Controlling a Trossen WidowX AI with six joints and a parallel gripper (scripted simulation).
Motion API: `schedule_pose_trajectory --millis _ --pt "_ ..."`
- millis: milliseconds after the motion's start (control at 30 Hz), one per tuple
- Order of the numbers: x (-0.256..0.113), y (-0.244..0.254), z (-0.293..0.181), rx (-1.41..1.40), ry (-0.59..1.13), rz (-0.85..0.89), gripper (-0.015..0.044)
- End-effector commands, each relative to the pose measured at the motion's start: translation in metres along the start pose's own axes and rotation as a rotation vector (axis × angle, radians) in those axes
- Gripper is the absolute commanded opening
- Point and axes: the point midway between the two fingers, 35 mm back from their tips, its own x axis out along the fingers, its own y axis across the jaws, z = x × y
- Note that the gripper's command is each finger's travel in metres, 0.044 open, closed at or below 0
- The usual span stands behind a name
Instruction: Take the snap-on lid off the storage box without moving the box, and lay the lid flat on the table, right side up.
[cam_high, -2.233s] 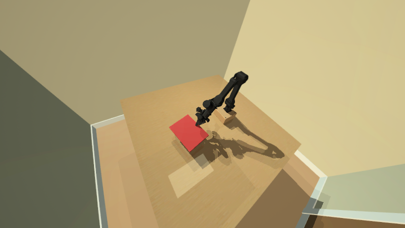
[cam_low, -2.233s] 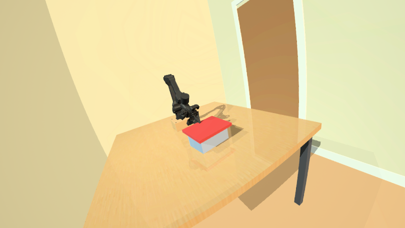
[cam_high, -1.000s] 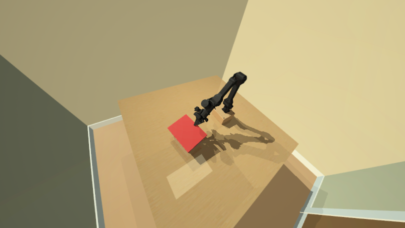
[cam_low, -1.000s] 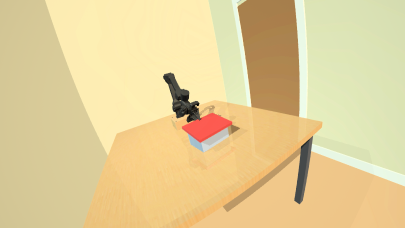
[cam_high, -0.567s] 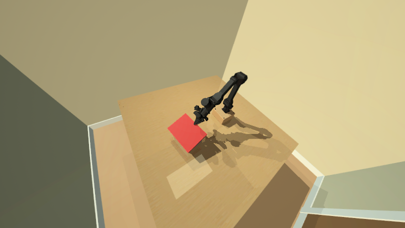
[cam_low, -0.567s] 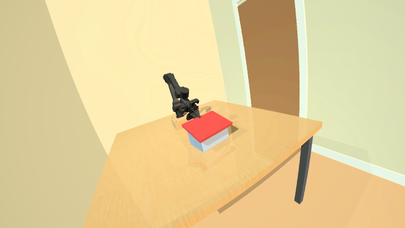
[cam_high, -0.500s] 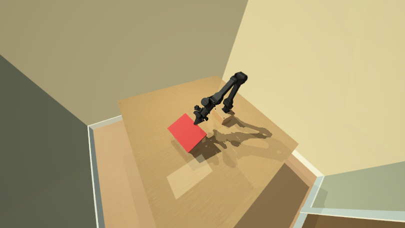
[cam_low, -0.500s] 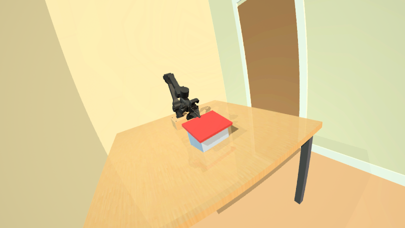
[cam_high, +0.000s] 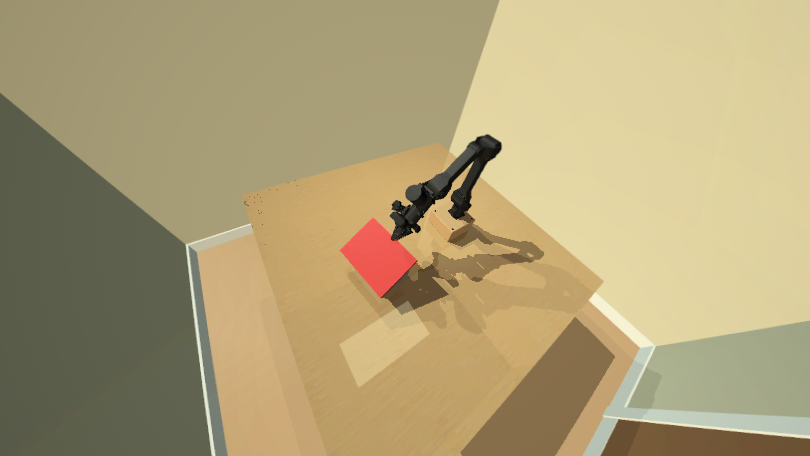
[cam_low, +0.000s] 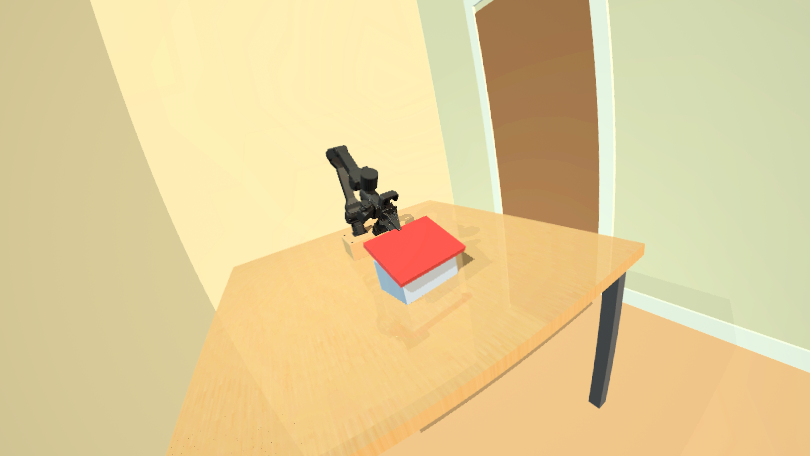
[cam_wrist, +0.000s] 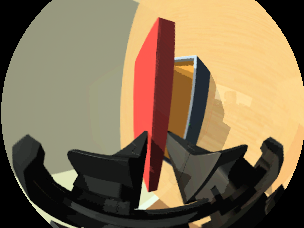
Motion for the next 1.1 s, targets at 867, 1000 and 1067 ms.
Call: schedule_pose_trajectory --millis 867,1000,1067 --pt "-0.022 0.036 0.001 0.002 -0.003 0.009 0.0000" --pt "-0.025 0.040 0.001 0.002 -0.003 0.009 0.0000" --pt "-0.027 0.042 0.001 0.002 -0.003 0.009 0.0000"
